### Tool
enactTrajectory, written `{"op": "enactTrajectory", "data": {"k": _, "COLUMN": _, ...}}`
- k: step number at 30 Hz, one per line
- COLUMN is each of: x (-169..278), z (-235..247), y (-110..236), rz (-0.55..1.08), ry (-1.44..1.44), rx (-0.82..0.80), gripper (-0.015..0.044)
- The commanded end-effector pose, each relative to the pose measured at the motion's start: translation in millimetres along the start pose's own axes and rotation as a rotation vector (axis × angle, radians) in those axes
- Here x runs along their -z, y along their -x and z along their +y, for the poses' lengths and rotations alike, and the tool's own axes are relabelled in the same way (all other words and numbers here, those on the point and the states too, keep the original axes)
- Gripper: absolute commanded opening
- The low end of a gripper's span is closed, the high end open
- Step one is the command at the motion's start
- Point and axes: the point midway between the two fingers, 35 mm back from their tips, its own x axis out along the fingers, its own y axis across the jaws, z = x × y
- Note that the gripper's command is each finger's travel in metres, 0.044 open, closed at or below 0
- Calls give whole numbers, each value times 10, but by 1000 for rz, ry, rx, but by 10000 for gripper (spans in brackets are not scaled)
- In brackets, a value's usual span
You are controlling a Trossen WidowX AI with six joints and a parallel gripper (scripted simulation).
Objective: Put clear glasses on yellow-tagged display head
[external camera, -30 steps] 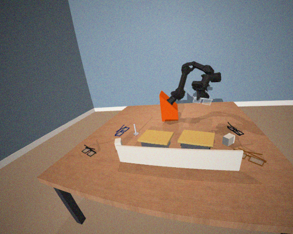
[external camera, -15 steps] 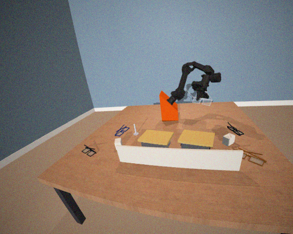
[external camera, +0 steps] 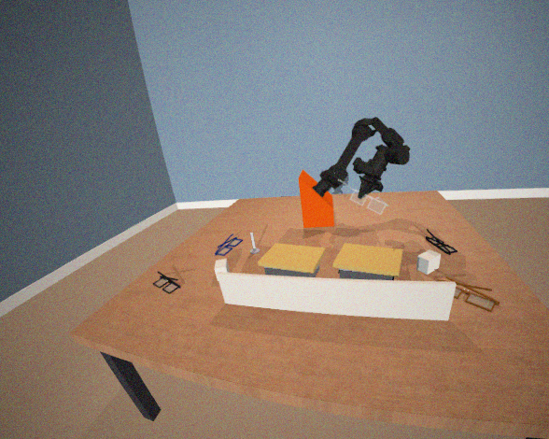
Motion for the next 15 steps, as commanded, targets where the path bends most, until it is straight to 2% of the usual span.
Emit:
{"op": "enactTrajectory", "data": {"k": 1, "x": -52, "z": 77, "y": -171, "rz": -37, "ry": 44, "rx": 56, "gripper": 0}}
{"op": "enactTrajectory", "data": {"k": 15, "x": -294, "z": 320, "y": -661, "rz": -74, "ry": 161, "rx": 258, "gripper": 0}}
